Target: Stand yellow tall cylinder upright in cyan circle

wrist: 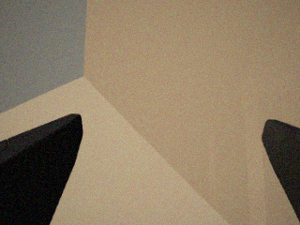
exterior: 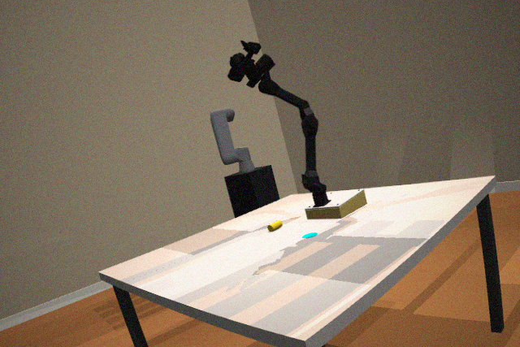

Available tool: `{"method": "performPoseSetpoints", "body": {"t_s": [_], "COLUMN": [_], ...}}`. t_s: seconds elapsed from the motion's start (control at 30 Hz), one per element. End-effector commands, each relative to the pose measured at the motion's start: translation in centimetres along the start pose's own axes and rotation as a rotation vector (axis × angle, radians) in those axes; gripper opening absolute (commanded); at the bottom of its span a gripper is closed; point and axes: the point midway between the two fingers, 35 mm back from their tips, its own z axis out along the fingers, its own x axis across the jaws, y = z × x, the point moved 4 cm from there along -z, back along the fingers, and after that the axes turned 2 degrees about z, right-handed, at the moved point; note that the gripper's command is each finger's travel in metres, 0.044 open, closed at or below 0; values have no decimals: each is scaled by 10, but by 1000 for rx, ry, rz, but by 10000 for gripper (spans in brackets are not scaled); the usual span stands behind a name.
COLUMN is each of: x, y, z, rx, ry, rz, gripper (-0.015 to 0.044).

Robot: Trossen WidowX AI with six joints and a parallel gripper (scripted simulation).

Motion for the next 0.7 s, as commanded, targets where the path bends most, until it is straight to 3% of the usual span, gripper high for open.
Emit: {"method": "performPoseSetpoints", "body": {"t_s": [0.0, 0.1, 0.4, 0.67], "x": [-2, -29, -138, -232], "y": [1, 12, 39, 41], "z": [0, -1, -25, -70], "rx": [-4, -56, -172, -131], "ry": [-5, -78, -428, -796], "rz": [-3, -40, -199, -340], "gripper": [374, 309, 309, 309]}}
